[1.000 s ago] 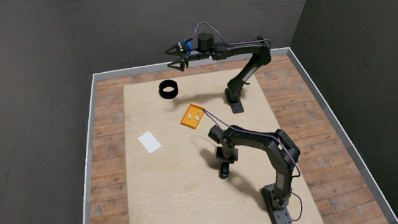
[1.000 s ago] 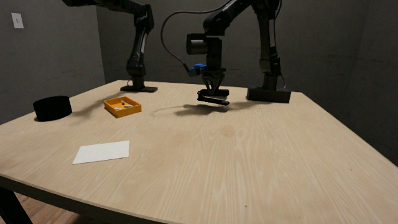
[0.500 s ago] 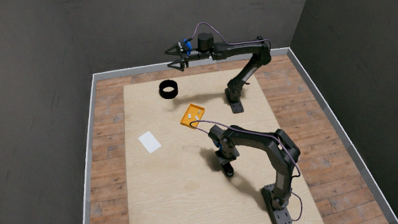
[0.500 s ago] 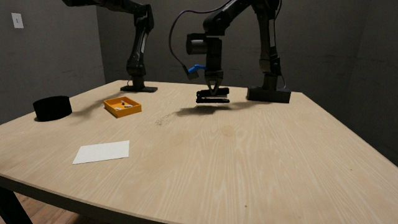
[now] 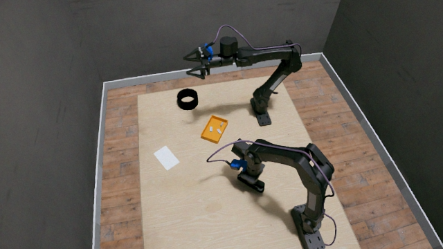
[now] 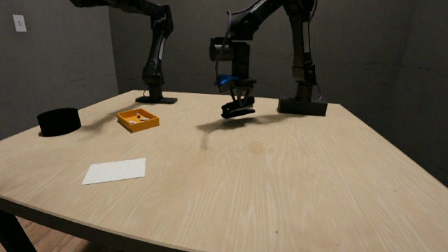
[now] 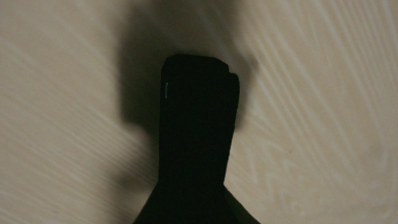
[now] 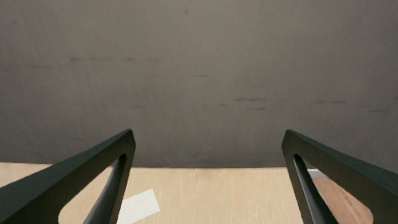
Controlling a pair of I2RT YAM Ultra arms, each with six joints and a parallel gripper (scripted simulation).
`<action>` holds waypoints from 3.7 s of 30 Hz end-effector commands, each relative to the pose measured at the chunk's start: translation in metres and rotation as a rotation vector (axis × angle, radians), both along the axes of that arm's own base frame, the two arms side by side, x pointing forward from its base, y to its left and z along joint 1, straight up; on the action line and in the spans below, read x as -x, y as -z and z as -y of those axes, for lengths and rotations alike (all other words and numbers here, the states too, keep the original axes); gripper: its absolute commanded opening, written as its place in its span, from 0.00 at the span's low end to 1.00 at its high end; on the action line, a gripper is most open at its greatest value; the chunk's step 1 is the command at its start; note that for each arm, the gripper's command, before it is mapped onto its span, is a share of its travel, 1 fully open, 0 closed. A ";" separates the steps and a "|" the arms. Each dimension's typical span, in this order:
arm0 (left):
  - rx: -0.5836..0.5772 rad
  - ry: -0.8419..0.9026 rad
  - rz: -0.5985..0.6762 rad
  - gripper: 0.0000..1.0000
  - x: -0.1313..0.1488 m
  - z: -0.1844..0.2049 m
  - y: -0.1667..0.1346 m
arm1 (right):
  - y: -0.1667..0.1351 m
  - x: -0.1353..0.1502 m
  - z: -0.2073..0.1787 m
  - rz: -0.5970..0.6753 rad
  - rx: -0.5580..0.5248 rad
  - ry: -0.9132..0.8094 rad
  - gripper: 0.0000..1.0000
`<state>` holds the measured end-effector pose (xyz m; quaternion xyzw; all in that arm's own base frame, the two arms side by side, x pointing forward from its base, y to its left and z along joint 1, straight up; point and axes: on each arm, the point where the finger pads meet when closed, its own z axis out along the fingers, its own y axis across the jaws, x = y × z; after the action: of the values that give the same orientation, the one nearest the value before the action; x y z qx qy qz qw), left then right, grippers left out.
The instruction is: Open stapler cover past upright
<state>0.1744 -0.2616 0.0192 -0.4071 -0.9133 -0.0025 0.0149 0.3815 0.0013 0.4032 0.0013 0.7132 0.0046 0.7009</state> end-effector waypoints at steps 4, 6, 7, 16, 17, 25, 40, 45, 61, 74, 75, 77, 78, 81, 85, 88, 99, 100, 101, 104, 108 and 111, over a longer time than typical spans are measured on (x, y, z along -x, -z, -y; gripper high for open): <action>0.031 -0.369 0.029 0.22 -0.004 0.001 -0.008 | -0.008 0.001 0.000 0.028 0.008 0.005 1.00; 0.031 -0.449 0.029 0.22 -0.004 0.001 -0.008 | -0.008 0.001 0.000 0.028 0.008 0.005 1.00; 0.030 -0.489 0.029 0.22 -0.004 0.001 -0.008 | -0.008 0.001 0.000 0.028 0.008 0.005 1.00; 0.027 -0.776 0.038 0.22 -0.006 0.000 -0.008 | -0.008 0.001 0.000 0.028 0.008 0.005 1.00; 0.027 -0.833 0.038 0.22 -0.005 0.000 -0.008 | -0.008 0.001 0.000 0.028 0.008 0.005 1.00; 0.025 -1.167 0.038 0.22 -0.004 0.000 -0.008 | -0.008 0.001 0.000 0.028 0.008 0.005 1.00; 0.016 -1.440 0.039 0.22 -0.003 -0.001 -0.008 | -0.008 0.001 0.000 0.028 0.008 0.005 1.00; 0.015 -1.436 0.039 0.22 -0.002 -0.001 -0.008 | -0.008 0.001 0.000 0.028 0.008 0.005 1.00; 0.004 -1.463 0.041 0.22 -0.003 -0.001 0.013 | -0.008 0.001 0.000 0.028 0.008 0.005 1.00; 0.004 -1.462 0.041 0.22 -0.003 -0.001 0.019 | -0.008 0.001 0.000 0.028 0.008 0.005 1.00; 0.001 -1.461 0.041 0.22 -0.002 -0.002 0.019 | -0.008 0.001 0.000 0.028 0.008 0.005 1.00; 0.002 -1.461 0.041 0.22 -0.002 -0.001 0.020 | -0.008 0.001 0.000 0.028 0.008 0.005 1.00; 0.004 -1.461 0.041 0.22 -0.002 -0.001 0.021 | -0.008 0.001 0.000 0.028 0.008 0.005 1.00; 0.004 -1.460 0.041 0.22 -0.002 -0.001 0.022 | -0.008 0.001 0.000 0.028 0.008 0.005 1.00; -0.001 -1.460 0.041 0.22 -0.002 -0.002 0.023 | -0.008 0.001 0.000 0.028 0.008 0.005 1.00; 0.004 -1.460 0.041 0.22 -0.002 -0.001 0.025 | -0.008 0.001 0.000 0.028 0.008 0.005 1.00; 0.003 -1.460 0.041 0.22 -0.002 -0.001 0.029 | -0.008 0.001 0.000 0.028 0.008 0.005 1.00; -0.010 -1.460 0.043 0.22 0.000 -0.004 0.029 | -0.008 0.001 0.000 0.028 0.008 0.005 1.00; -0.010 -1.460 0.043 0.22 0.000 -0.004 0.029 | -0.008 0.001 0.000 0.028 0.008 0.005 1.00; -0.009 -1.460 0.043 0.22 0.000 -0.004 0.028 | -0.008 0.001 0.000 0.028 0.008 0.005 1.00; 0.011 -1.459 0.030 0.33 -0.003 0.001 0.023 | -0.008 0.001 0.000 0.028 0.008 0.005 1.00; 0.006 -1.460 0.031 0.60 0.000 -0.001 0.024 | -0.008 0.001 0.000 0.028 0.008 0.005 1.00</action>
<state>0.1764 -0.2626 -0.0057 0.3051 -0.9523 0.0055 0.0011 0.3815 0.0013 0.4032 0.0013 0.7132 0.0046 0.7009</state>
